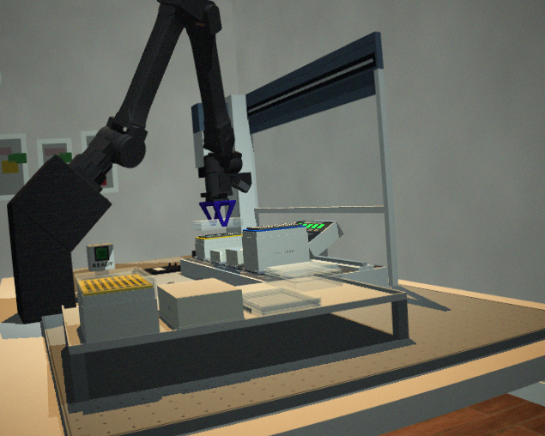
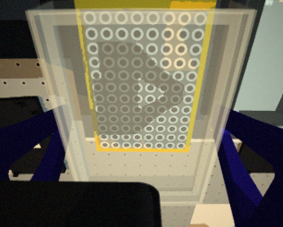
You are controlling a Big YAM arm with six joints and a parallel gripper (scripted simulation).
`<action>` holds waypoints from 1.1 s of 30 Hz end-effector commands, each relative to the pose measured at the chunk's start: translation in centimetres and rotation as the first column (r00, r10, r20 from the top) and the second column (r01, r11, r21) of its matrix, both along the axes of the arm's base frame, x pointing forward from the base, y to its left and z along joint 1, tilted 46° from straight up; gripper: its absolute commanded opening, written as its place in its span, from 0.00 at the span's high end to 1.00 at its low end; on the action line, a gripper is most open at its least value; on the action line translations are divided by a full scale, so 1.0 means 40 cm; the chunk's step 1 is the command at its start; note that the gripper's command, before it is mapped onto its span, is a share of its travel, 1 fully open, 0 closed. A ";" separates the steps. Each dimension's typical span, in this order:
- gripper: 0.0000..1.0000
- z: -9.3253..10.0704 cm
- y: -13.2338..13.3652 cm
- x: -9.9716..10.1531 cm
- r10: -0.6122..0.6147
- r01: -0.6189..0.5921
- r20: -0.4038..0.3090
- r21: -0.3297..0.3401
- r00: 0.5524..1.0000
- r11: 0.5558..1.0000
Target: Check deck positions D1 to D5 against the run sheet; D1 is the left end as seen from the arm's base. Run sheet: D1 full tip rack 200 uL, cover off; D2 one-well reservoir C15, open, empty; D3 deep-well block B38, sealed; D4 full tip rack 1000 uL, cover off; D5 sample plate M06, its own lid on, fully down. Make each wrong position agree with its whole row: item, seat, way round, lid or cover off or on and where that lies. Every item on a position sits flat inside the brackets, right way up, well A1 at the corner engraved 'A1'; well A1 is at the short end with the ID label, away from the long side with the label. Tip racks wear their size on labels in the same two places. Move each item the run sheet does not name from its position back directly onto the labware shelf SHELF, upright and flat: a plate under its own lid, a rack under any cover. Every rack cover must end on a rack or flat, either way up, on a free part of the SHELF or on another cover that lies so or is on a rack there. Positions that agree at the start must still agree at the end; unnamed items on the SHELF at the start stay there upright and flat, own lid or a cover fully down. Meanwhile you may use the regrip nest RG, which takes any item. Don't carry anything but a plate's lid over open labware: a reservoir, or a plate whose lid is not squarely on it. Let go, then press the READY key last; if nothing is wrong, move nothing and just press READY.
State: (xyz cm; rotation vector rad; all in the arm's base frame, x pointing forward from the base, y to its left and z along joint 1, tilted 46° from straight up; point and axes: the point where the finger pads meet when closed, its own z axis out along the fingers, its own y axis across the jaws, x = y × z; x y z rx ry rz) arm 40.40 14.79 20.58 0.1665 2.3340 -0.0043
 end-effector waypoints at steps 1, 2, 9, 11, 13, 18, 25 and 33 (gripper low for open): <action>1.00 0.061 0.007 -0.008 -0.010 0.009 0.033 0.029 0.999 1.000; 1.00 0.069 0.008 -0.009 -0.010 0.009 0.037 0.031 0.999 0.999; 1.00 0.099 0.018 -0.021 -0.004 0.002 0.047 0.038 0.999 0.999; 1.00 0.087 0.005 -0.016 -0.020 0.019 0.032 0.029 0.999 0.999; 1.00 0.111 0.019 -0.033 -0.004 0.002 0.047 0.038 0.999 0.999; 1.00 0.126 0.020 -0.048 -0.004 0.002 0.047 0.039 0.999 0.999; 1.00 0.145 0.021 -0.067 -0.004 0.002 0.048 0.041 0.999 0.999; 1.00 0.166 0.022 -0.089 -0.004 0.002 0.048 0.042 0.999 0.999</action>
